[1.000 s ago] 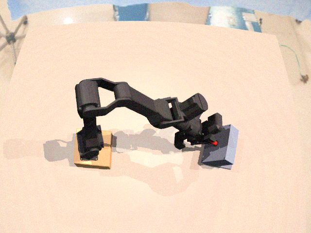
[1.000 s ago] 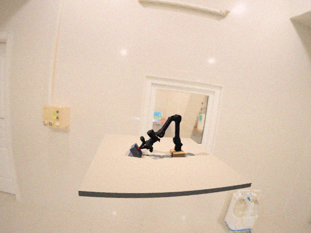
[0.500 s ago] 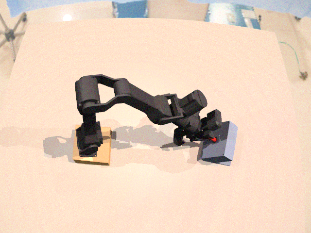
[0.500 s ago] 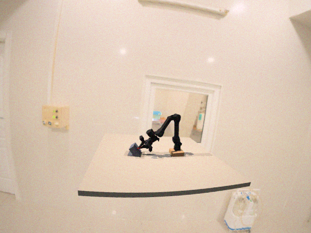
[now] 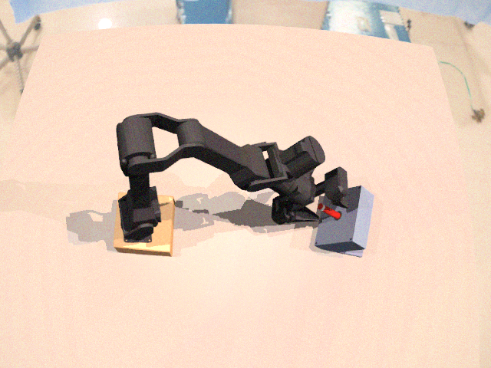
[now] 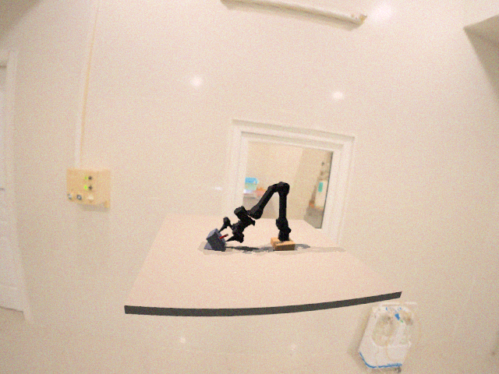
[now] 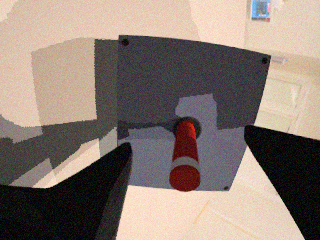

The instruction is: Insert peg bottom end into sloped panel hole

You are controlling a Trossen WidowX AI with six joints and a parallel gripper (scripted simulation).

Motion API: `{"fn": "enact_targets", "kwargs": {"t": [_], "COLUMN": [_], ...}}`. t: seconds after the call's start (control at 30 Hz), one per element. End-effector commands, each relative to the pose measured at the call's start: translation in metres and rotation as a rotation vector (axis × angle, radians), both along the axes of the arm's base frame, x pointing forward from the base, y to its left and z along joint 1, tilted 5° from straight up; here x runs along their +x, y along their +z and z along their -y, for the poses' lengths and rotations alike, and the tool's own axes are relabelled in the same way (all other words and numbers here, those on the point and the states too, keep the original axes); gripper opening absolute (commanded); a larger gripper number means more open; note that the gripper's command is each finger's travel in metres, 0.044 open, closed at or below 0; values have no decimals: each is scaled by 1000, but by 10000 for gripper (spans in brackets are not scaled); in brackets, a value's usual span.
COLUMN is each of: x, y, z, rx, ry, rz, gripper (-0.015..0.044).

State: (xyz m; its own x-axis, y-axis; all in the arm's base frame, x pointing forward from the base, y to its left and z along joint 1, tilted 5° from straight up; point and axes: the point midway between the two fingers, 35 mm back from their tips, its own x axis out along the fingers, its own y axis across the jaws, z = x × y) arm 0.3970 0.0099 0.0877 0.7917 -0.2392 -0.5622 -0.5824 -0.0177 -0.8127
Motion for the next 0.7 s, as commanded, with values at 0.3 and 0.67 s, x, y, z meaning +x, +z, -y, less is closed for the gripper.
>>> {"fn": "enact_targets", "kwargs": {"t": [0.3, 0.67], "x": [-11, -20], "y": [10, 18], "z": [-5, -9], "rx": [0, 1], "ry": [-1, 0], "rz": [3, 4], "gripper": [440, 440]}}
